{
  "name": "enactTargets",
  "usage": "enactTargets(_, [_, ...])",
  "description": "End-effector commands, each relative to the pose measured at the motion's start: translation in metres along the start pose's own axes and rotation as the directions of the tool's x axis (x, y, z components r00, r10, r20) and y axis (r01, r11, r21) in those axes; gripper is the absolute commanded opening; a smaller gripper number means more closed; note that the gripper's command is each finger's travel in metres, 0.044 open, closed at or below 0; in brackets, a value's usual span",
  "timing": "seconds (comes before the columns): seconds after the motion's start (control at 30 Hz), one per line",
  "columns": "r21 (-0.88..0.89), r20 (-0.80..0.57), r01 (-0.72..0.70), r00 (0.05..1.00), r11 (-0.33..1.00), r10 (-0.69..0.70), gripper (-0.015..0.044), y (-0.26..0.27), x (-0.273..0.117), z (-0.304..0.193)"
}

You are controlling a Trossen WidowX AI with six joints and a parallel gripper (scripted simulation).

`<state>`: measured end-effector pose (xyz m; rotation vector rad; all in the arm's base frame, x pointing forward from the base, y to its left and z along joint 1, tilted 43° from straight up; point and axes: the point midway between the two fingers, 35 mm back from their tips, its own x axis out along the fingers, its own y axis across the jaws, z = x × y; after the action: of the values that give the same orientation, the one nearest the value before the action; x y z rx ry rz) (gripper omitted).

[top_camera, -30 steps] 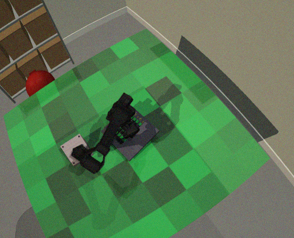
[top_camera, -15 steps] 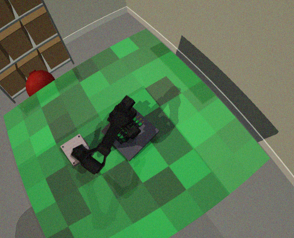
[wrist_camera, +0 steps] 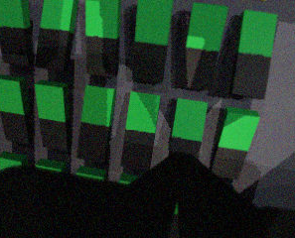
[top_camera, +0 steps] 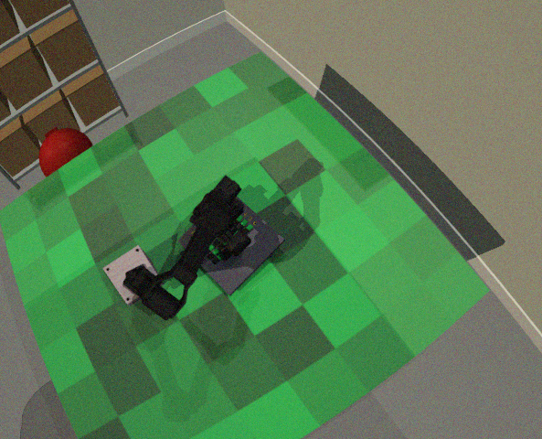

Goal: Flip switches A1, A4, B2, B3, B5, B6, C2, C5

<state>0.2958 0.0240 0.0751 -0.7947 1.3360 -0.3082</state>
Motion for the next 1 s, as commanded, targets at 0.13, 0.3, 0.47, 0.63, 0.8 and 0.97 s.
enactTargets(0.13, [-0.003, 0.0, 0.006, 1.0, 1.0, -0.006, 0.0, -0.0008, 0.0005, 0.0])
enactTargets(0.3, [-0.003, 0.0, 0.006, 1.0, 1.0, -0.006, 0.0, -0.0008, 0.0009, 0.0])
enactTargets(0.47, [-0.003, 0.0, 0.006, 1.0, 1.0, -0.006, 0.0, -0.0008, 0.0016, 0.0])
enactTargets(0.63, [-0.003, 0.0, 0.007, 1.0, 1.0, -0.007, 0.0, -0.0008, 0.0023, 0.0])
enactTargets(0.8, [-0.003, 0.0, 0.007, 1.0, 1.0, -0.007, 0.0, -0.0008, 0.0029, 0.0])
enactTargets(0.97, [-0.003, 0.0, 0.007, 1.0, 1.0, -0.007, 0.0, -0.0008, 0.0036, 0.0])
